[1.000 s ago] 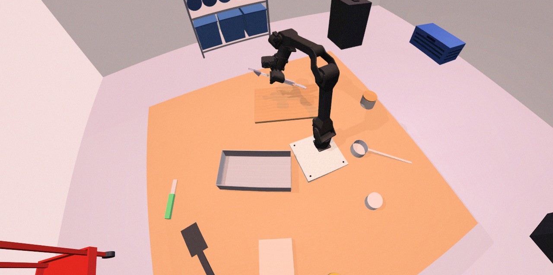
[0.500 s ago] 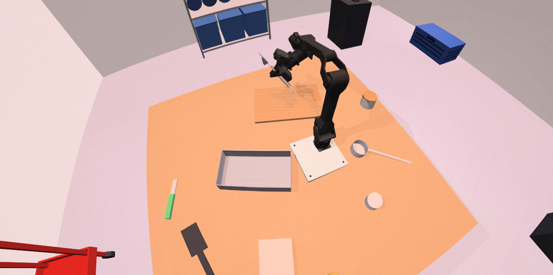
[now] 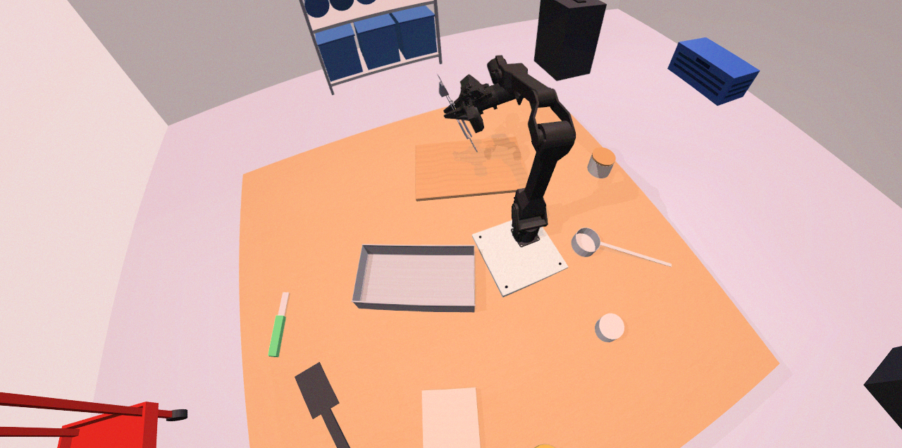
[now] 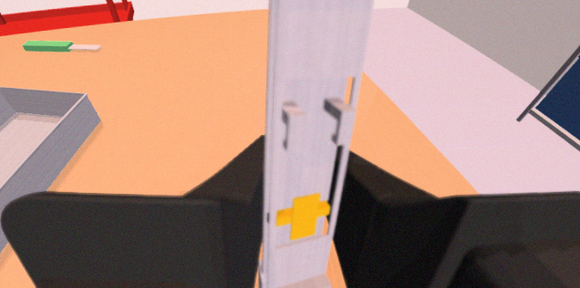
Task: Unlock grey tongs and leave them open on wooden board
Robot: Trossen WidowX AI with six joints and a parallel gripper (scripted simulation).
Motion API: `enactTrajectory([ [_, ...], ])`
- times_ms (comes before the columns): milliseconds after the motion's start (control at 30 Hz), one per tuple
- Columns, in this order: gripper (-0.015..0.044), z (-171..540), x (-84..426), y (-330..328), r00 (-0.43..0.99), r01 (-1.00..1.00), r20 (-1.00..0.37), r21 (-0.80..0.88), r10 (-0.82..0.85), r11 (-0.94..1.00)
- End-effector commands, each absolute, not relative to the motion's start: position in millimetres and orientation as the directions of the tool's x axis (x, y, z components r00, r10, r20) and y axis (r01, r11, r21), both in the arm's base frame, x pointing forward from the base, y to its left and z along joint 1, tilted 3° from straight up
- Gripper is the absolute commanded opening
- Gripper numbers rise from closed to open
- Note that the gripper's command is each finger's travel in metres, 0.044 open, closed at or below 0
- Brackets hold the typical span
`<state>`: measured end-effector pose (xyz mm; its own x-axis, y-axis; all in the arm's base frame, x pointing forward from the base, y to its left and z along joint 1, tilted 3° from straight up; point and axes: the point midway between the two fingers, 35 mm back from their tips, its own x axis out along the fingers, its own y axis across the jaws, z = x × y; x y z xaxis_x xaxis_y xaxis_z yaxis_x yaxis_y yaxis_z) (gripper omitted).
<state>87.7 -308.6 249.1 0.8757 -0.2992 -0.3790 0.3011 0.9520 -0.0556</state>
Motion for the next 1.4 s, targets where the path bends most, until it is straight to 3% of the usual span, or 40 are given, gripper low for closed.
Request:
enactTrajectory([
  [0,-0.0150,251,88,-308,0.881,0.297,-0.367,-0.063,-0.299,0.953],
  [933,-0.0150,251,89,-309,0.880,0.297,-0.371,-0.061,-0.298,0.953],
  [1367,-0.0150,223,106,-318,0.733,0.302,-0.649,0.039,-0.206,0.953],
])
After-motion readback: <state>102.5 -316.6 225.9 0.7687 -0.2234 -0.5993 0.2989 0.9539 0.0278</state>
